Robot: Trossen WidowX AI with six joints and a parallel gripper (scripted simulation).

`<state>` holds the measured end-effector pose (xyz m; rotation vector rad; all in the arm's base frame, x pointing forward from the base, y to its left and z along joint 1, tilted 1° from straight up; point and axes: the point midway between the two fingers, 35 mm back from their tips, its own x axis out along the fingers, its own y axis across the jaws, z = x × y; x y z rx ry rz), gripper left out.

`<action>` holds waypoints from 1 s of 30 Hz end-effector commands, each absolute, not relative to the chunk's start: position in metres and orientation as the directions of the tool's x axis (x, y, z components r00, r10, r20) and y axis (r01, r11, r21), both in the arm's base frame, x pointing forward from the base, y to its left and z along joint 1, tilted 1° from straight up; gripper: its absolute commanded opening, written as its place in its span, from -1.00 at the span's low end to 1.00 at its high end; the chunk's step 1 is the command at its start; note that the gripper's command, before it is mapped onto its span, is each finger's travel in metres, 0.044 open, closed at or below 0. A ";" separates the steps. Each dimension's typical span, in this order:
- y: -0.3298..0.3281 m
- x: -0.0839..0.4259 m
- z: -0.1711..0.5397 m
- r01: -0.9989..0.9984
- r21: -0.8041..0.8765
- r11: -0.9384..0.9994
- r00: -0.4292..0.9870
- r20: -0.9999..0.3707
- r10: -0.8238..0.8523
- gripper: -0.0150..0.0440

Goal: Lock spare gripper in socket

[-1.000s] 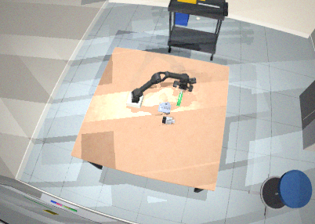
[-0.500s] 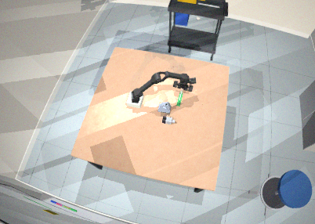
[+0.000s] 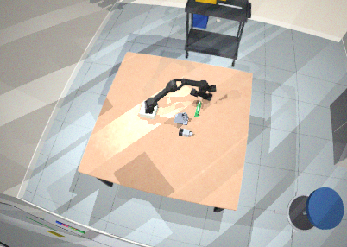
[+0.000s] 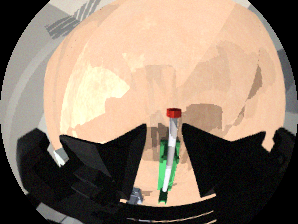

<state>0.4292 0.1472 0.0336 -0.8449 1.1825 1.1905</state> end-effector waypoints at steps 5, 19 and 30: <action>0.146 0.427 0.050 -0.972 0.098 0.213 -0.047 -0.971 0.233 0.19; 0.145 0.420 0.071 -0.968 0.129 0.214 -0.080 -0.971 0.225 0.19; 0.143 0.415 0.090 -0.965 0.150 0.215 -0.102 -0.970 0.219 0.19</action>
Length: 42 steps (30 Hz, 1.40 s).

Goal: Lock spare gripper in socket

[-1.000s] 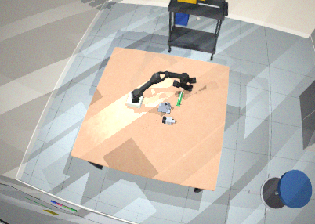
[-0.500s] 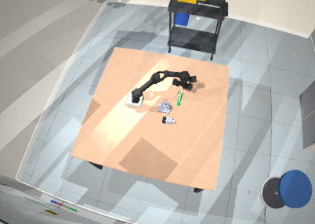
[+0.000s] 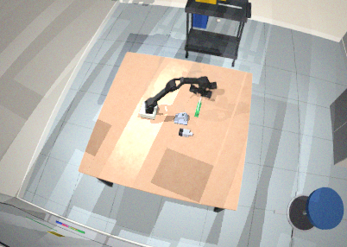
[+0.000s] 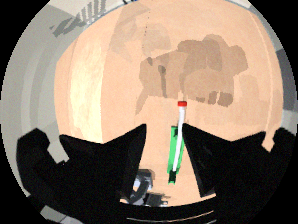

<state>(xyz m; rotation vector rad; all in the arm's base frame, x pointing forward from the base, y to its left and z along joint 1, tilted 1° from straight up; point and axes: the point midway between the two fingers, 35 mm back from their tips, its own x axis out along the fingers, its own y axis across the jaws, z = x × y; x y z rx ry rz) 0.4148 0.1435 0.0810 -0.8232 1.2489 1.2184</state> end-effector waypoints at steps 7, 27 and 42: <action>0.143 0.414 0.085 -0.964 0.156 0.215 -0.108 -0.970 0.217 0.63; 0.086 0.416 0.076 -0.975 -0.047 0.217 0.075 -0.989 0.127 0.12; 0.086 0.419 0.057 -0.975 -0.047 0.217 0.076 -0.989 0.127 0.12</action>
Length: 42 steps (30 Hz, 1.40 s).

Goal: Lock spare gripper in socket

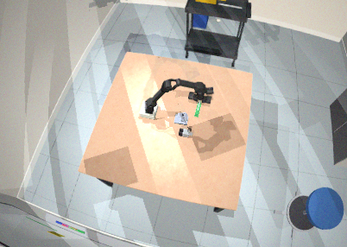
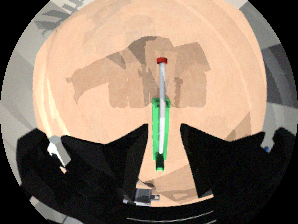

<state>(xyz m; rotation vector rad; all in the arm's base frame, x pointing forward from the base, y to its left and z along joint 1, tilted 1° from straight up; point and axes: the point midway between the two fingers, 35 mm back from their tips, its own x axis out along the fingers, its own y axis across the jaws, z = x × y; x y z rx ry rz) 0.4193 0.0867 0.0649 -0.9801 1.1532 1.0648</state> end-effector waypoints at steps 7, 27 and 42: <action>0.086 0.420 0.045 -0.975 -0.047 0.217 0.076 -0.989 0.127 0.12; 0.085 0.421 0.014 -0.975 -0.047 0.217 0.075 -0.989 0.127 0.12; 0.085 0.421 0.014 -0.975 -0.047 0.217 0.075 -0.989 0.127 -0.49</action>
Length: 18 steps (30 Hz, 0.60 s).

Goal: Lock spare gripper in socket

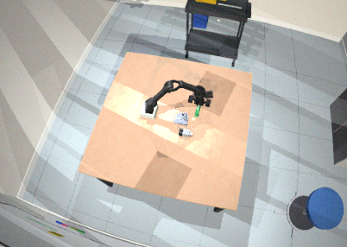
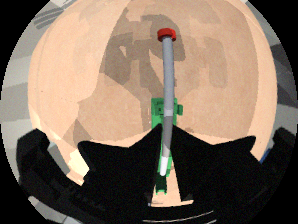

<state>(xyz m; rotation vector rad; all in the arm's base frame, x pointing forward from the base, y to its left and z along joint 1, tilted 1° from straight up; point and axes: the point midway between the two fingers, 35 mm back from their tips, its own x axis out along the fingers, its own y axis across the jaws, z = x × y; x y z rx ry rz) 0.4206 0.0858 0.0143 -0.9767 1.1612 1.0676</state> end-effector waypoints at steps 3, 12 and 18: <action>0.085 0.421 0.014 -0.975 -0.047 0.217 0.075 -0.989 0.127 -0.49; 0.085 0.420 0.022 -0.974 -0.045 0.220 0.075 -0.989 0.129 -0.49; 0.085 0.416 0.029 -0.975 -0.029 0.221 0.059 -0.990 0.128 -0.49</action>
